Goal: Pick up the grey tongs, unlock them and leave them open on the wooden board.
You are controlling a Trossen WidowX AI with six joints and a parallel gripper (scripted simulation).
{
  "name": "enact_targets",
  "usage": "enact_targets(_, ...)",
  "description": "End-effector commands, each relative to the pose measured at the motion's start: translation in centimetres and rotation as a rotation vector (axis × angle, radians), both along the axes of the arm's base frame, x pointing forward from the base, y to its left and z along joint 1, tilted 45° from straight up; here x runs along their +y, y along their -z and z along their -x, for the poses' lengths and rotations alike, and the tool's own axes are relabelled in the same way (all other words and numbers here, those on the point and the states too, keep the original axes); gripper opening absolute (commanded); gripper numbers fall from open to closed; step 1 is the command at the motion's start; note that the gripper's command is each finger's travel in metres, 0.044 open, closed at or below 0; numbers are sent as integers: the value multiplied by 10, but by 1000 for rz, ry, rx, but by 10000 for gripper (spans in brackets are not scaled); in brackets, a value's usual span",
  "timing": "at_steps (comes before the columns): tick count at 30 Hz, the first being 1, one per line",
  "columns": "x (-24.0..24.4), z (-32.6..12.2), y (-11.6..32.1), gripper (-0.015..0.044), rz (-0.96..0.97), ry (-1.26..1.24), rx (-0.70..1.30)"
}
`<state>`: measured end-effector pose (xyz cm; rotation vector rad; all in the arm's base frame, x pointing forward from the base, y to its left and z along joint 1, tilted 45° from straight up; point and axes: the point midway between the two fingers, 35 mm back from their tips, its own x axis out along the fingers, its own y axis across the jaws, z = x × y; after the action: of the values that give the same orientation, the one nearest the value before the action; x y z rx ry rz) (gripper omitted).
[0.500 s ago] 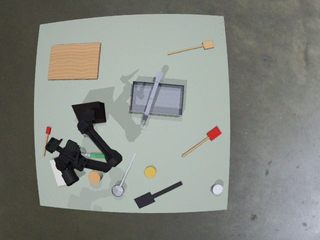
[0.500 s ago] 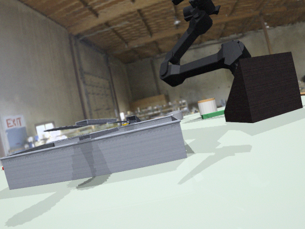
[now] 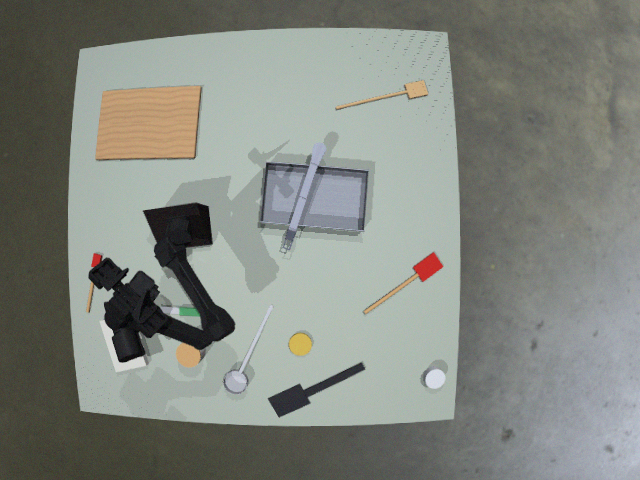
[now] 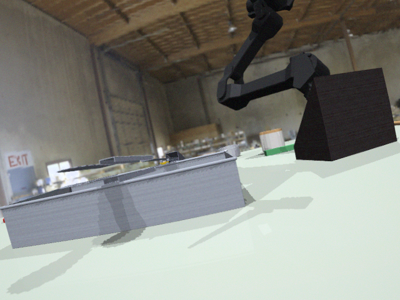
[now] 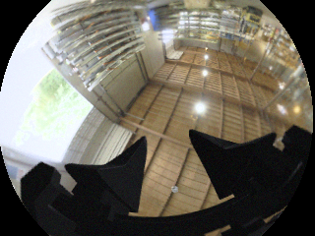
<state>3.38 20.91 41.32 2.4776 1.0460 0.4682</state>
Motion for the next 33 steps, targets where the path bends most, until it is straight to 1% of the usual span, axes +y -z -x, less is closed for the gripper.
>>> enact_targets(1,13,-2,7,260,56,26,-61)
enact_targets(9,29,-14,15,260,154,86,-159)
enact_targets(16,55,-49,48,260,375,234,-247)
enact_targets(20,69,-82,77,260,542,346,-262)
enact_targets(25,72,-130,121,260,758,471,-240)
enact_targets(29,66,-166,152,260,904,559,-197)
enact_targets(33,48,-211,196,260,1094,667,-110)
